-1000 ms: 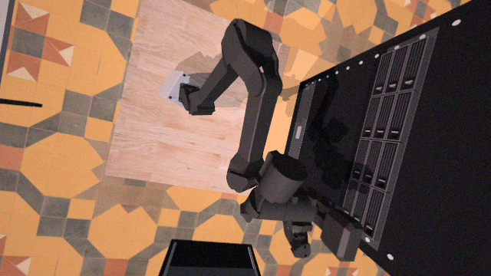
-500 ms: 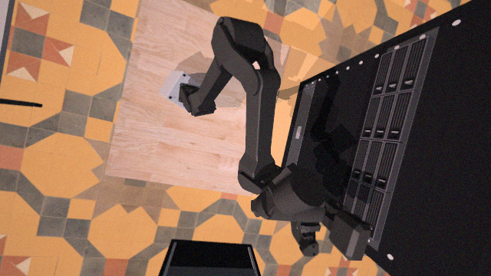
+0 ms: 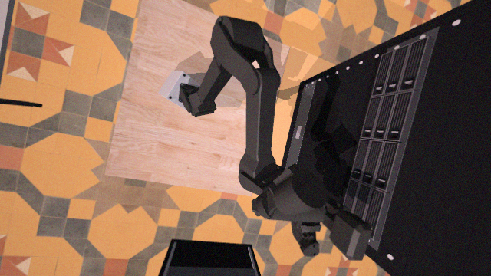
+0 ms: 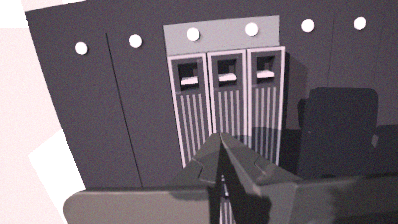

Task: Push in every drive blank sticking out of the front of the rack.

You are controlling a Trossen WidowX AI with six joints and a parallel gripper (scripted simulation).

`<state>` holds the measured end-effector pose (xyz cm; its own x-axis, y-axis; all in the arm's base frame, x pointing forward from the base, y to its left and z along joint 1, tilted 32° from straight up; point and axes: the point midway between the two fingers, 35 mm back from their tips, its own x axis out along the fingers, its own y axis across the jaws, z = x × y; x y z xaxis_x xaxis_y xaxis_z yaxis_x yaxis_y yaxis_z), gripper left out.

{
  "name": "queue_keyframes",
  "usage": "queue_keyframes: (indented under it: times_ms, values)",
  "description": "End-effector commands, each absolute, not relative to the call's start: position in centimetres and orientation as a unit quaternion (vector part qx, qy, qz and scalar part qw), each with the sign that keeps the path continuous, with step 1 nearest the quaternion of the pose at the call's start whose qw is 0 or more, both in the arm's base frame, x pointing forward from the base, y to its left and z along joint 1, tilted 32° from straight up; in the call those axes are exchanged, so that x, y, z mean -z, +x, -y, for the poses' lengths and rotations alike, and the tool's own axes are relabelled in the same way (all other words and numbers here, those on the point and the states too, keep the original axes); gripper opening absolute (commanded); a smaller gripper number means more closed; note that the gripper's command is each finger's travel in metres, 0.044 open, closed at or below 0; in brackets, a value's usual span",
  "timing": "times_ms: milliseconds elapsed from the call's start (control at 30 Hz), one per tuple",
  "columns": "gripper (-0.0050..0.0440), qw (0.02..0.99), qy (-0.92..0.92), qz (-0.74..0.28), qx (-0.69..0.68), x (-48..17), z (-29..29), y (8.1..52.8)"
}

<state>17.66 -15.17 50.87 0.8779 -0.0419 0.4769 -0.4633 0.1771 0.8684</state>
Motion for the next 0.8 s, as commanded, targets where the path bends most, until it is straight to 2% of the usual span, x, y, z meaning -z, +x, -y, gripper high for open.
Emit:
queue_keyframes:
  times_ms: [0, 333, 533, 767]
  values:
    - [-0.005, 0.752, 0.608, 0.205, -0.151, -52.0, 14.0, 17.3]
    - [-0.005, 0.746, 0.617, 0.203, -0.147, -51.4, 14.6, 17.4]
    - [-0.005, 0.751, 0.608, 0.206, -0.152, -50.5, 13.9, 14.5]
    - [-0.005, 0.752, 0.608, 0.205, -0.151, -50.4, 13.8, 14.3]
